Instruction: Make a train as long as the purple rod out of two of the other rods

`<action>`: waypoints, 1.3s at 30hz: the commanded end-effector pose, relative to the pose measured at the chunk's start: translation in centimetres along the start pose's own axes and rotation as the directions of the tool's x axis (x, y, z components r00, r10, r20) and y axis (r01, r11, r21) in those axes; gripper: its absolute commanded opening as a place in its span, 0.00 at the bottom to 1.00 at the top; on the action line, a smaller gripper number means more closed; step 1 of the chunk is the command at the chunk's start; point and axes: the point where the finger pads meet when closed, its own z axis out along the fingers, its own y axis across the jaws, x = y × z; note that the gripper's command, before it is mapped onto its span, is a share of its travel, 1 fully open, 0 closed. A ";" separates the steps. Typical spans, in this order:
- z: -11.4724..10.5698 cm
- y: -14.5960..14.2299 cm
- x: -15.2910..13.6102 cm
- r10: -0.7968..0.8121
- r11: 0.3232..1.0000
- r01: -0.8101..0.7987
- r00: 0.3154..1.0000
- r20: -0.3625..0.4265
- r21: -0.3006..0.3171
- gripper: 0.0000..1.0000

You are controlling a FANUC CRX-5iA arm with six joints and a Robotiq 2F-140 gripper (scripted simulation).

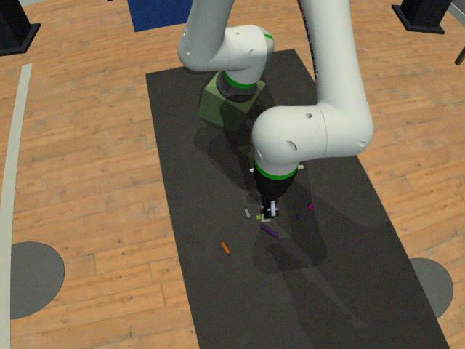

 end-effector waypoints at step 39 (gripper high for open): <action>0.2 1.4 -15.2 0.584 0.812 -0.584 0.811 -0.017 0.020 0.03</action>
